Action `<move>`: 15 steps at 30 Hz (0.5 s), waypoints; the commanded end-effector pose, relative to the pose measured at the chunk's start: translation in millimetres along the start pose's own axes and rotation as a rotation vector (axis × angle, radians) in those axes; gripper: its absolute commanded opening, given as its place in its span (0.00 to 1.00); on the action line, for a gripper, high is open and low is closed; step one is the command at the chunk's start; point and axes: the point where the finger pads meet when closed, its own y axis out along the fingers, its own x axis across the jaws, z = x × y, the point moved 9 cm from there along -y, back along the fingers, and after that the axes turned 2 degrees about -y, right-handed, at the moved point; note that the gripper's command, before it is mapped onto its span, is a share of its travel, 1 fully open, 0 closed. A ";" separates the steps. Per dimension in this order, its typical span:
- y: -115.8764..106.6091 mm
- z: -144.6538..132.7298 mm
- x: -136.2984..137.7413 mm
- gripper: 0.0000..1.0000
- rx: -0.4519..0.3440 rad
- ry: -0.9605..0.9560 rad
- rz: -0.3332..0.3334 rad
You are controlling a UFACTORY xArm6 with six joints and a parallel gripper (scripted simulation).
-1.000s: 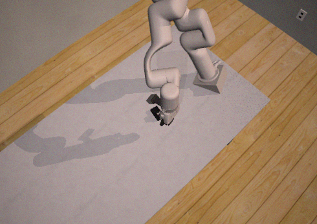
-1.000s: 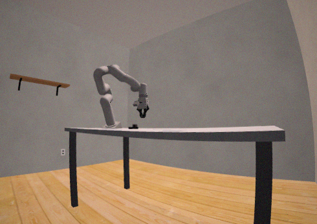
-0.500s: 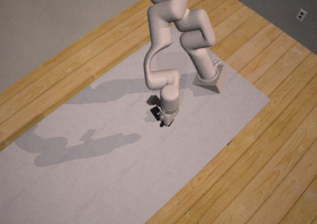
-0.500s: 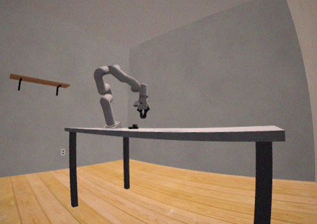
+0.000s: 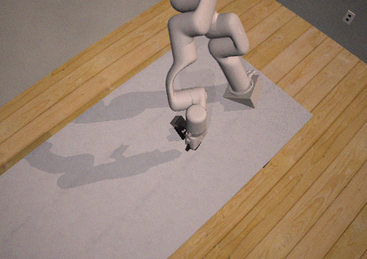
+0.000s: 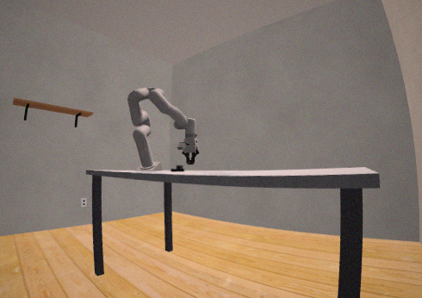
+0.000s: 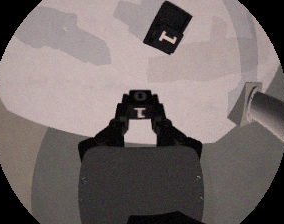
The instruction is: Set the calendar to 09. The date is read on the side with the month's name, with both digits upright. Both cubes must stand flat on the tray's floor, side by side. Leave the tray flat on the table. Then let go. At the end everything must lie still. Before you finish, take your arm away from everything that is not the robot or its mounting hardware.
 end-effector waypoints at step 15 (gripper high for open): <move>41.4 -0.2 -2.3 0.27 0.000 0.001 0.005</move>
